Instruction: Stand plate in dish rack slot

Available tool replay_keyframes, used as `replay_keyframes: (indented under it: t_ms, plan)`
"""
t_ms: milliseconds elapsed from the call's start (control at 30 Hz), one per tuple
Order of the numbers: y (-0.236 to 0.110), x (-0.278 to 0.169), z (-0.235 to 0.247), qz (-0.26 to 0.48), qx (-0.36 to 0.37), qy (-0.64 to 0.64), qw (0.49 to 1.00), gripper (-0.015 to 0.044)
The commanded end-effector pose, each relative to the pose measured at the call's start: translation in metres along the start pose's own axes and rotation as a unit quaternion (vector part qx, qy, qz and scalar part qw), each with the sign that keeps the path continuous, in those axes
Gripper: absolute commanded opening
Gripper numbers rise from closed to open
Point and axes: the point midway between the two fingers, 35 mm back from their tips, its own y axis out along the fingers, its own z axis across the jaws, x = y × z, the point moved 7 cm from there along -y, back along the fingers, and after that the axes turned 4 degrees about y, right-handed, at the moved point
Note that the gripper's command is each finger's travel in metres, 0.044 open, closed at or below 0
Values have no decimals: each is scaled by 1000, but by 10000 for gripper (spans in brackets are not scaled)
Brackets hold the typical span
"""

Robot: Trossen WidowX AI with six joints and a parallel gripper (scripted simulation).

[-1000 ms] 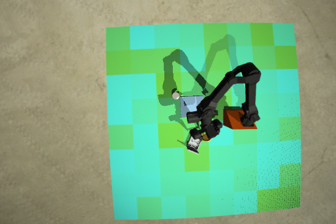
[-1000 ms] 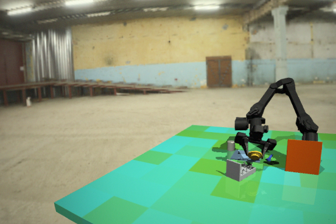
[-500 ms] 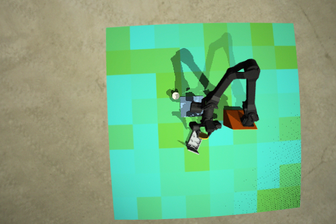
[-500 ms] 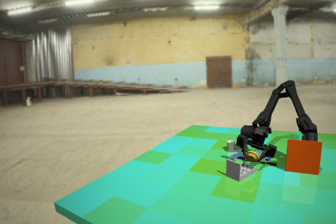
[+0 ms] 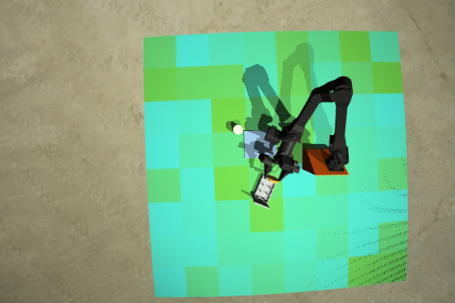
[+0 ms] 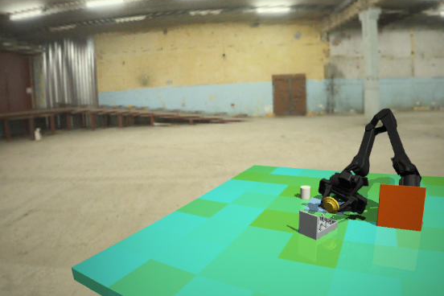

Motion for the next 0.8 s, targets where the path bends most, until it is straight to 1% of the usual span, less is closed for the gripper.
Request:
replay_keyframes:
  t_ms: [0,267,433,767]
  plan:
    - [-4,0,3,-10,-19,1,1000,0]
    - [-3,0,3,-10,-19,1,1000,0]
    - [9,3,1,-7,-17,1,1000,0]
    - [22,5,1,-8,-22,-5,1000,0]
